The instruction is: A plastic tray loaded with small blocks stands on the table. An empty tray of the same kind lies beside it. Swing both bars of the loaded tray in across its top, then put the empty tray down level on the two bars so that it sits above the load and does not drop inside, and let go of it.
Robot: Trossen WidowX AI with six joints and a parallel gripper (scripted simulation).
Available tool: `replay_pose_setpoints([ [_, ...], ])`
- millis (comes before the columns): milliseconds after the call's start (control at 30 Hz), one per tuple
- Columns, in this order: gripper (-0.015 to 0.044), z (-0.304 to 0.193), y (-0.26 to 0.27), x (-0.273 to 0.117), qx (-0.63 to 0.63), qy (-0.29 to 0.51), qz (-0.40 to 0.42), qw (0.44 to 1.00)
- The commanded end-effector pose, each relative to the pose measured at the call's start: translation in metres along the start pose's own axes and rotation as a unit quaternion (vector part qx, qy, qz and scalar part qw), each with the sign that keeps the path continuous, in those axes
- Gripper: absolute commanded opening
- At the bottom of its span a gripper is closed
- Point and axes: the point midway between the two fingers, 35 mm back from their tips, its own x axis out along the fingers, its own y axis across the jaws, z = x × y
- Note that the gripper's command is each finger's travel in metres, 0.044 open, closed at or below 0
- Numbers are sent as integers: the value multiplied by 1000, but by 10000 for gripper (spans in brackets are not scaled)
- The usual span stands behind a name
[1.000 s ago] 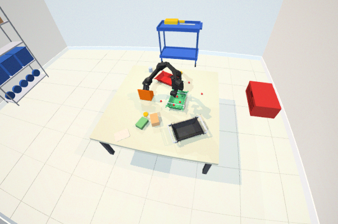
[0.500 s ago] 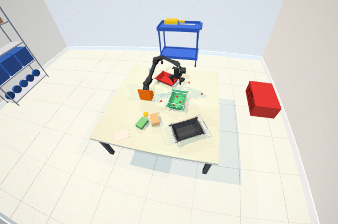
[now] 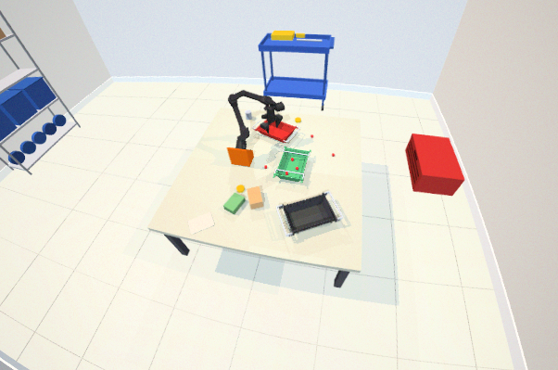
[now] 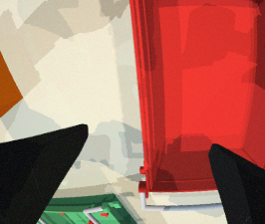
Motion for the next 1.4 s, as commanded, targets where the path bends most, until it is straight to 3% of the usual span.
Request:
replay_pose_setpoints([
  [0,440,24,13,4,-104,-12,-11,994],
  [400,440,23,13,8,-104,-12,-11,994],
  [1100,440,26,11,86,-104,-13,-12,994],
  [1367,440,26,12,89,-103,-13,-13,994],
])
